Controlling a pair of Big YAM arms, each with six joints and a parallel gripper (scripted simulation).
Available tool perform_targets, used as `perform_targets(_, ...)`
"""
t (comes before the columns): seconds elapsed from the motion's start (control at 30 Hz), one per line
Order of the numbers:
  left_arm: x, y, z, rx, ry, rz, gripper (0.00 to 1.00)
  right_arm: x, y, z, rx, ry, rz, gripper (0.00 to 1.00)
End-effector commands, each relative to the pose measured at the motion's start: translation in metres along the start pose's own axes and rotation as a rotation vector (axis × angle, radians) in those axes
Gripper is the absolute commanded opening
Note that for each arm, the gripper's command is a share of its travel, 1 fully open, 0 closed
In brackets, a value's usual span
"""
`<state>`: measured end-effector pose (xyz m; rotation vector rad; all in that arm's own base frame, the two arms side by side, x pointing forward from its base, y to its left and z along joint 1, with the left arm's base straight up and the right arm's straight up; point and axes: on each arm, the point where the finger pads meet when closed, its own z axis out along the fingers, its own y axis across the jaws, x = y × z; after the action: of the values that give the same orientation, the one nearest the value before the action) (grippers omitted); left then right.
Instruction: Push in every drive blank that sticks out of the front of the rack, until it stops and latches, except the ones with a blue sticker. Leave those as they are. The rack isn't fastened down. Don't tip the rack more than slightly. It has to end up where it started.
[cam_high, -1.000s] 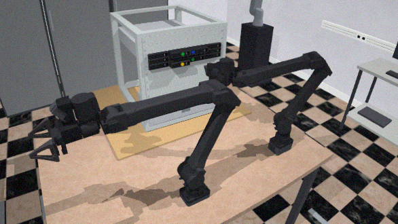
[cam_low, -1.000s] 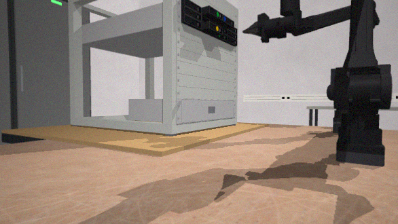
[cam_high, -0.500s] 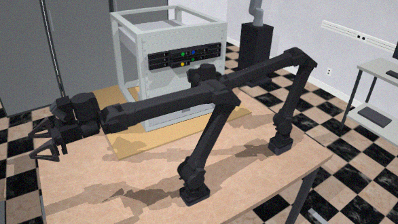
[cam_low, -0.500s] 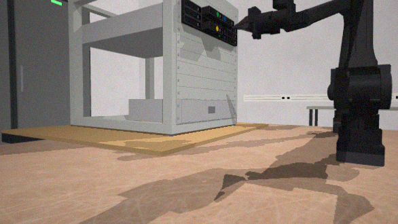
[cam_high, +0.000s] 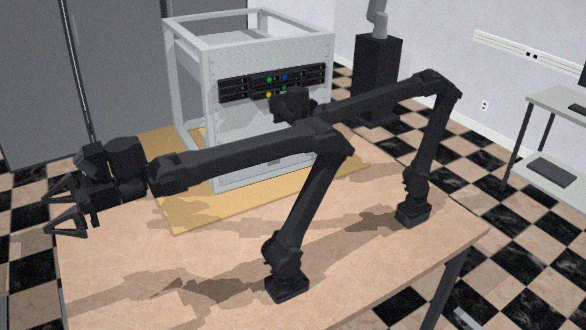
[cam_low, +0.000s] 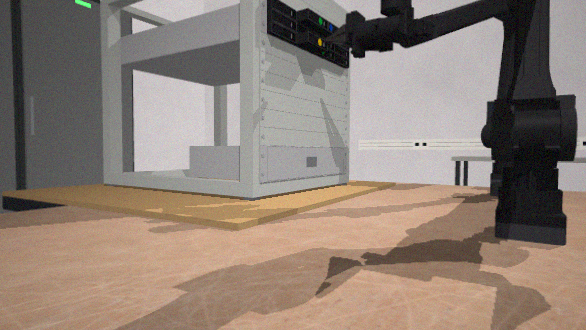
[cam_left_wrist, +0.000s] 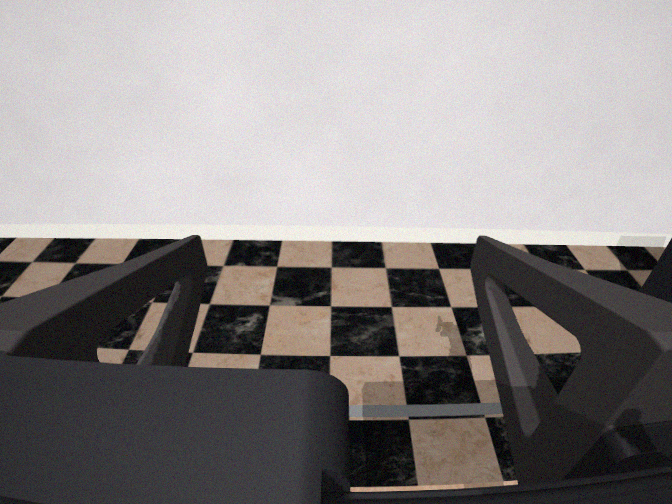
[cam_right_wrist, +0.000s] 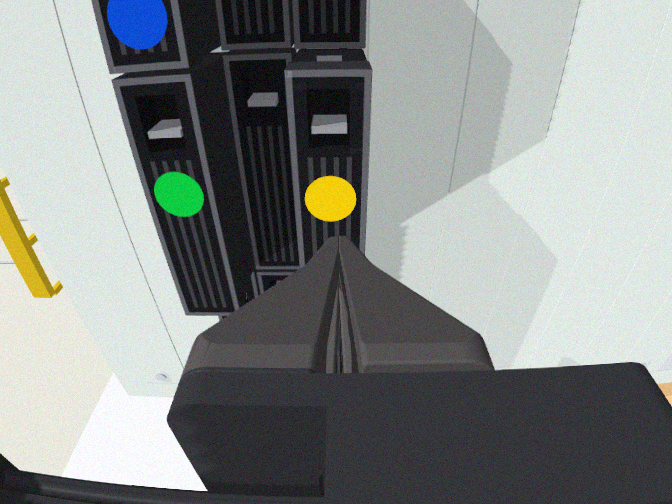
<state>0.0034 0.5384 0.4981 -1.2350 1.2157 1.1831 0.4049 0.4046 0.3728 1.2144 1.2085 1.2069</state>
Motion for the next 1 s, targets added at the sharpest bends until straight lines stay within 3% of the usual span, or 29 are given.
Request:
perform_targets(0.0, -0.003, 0.005, 0.006, -0.006, -0.025, 0.017, 1.00, 0.004, 0.027, 0.026, -0.028, -0.022, 0.029, 0.00)
perform_targets(0.07, -0.003, 0.005, 0.006, -0.006, -0.025, 0.017, 1.00, 0.004, 0.027, 0.026, -0.028, -0.022, 0.029, 0.00)
perform_targets(0.1, -0.003, 0.005, 0.006, -0.006, -0.025, 0.017, 1.00, 0.004, 0.047, 0.011, -0.047, -0.001, 0.060, 0.00)
perform_targets(0.3, -0.003, 0.005, 0.006, -0.006, -0.025, 0.017, 1.00, 0.007, 0.019, 0.018, -0.020, -0.009, 0.016, 0.00)
perform_targets(0.97, -0.003, 0.005, 0.006, -0.006, -0.025, 0.017, 1.00, 0.000, 0.030, 0.023, -0.024, -0.021, 0.021, 0.00)
